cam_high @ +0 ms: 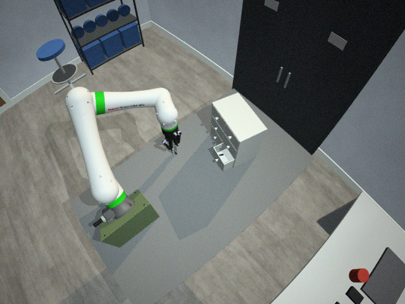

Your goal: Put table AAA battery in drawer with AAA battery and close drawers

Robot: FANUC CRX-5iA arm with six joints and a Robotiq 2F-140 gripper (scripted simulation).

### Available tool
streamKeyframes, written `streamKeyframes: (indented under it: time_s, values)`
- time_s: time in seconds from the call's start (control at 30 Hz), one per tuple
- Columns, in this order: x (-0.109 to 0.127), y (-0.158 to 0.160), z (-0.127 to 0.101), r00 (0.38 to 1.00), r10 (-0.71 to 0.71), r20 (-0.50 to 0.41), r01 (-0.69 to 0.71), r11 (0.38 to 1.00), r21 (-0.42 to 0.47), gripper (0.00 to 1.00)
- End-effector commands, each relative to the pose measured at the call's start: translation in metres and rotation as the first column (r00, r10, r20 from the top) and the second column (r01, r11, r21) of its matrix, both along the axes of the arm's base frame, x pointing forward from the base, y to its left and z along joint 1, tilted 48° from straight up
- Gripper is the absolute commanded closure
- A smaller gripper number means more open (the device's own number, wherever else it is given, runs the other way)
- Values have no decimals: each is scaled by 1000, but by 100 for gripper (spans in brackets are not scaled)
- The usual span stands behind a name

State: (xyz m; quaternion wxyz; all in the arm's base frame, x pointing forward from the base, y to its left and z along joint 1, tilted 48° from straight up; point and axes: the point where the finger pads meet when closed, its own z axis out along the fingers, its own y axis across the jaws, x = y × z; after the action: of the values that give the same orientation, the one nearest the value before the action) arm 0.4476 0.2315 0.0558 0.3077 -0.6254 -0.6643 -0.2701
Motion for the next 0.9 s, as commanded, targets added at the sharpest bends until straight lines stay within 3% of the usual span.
streamKeyframes:
  time_s: [0.0,0.87]
  values:
    - [0,0,0,1000,0,0,0,1000,0,85]
    - [-1,10,-9,1000,0,0,0,1000,0,85]
